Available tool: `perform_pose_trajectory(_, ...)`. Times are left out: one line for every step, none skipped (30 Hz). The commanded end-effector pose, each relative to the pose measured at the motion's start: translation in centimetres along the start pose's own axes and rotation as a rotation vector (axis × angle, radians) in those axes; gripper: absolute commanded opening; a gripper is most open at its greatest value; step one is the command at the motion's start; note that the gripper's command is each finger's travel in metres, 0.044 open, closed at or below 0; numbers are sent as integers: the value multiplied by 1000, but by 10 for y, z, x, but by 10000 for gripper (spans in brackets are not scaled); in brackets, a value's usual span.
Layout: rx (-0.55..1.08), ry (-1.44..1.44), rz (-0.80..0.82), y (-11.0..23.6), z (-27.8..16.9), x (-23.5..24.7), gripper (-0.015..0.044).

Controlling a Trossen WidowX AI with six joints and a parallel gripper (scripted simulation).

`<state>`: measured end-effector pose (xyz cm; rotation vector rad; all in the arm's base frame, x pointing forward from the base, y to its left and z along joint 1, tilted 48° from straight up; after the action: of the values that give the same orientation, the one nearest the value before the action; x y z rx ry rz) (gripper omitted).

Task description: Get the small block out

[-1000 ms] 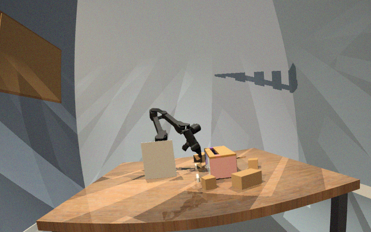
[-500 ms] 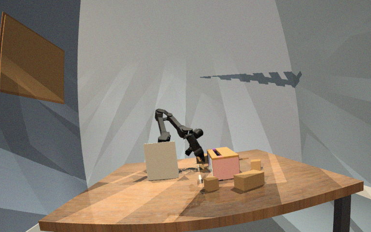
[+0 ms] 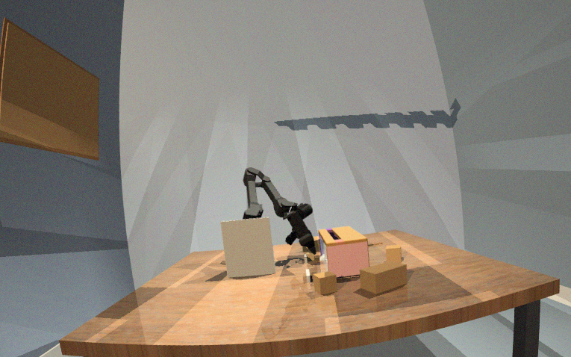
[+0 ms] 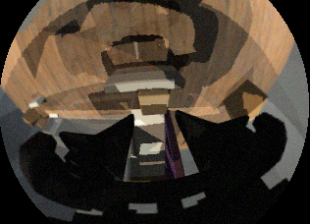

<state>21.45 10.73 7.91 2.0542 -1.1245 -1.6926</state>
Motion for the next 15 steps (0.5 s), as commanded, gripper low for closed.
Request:
perform_pose_trajectory(-3,-8,7,-5,5,2,285)
perform_pose_trajectory(-3,-8,7,-6,6,2,285)
perform_pose_trajectory(-2,-8,7,-8,7,1,285)
perform_pose_trajectory(-2,-9,6,-9,7,1,285)
perform_pose_trajectory(-2,-9,6,-10,8,1,285)
perform_pose_trajectory(-2,-9,6,-12,9,1,285)
perform_pose_trajectory(-2,-9,5,-13,10,1,285)
perform_pose_trajectory(-2,-9,5,-14,11,1,285)
perform_pose_trajectory(-2,-10,4,-15,12,1,285)
perform_pose_trajectory(-1,-10,4,-16,13,0,285)
perform_pose_trajectory(-1,-10,3,-17,13,0,285)
perform_pose_trajectory(-1,-10,3,-17,13,0,285)
perform_pose_trajectory(-1,-10,3,-17,13,0,259)
perform_pose_trajectory(-1,-10,3,-17,13,0,233)
perform_pose_trajectory(-1,-10,3,-17,13,0,206)
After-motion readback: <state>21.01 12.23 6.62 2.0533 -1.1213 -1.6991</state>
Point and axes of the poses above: the point midway between the two fingers, 35 mm back from their tips, its own y axis back along the fingers, its own x axis across the jaws, z = x × y, the point moved 9 cm from there along y, back along the fingers, and after that the axes turned 4 degrees about y, right-handed, at the moved point
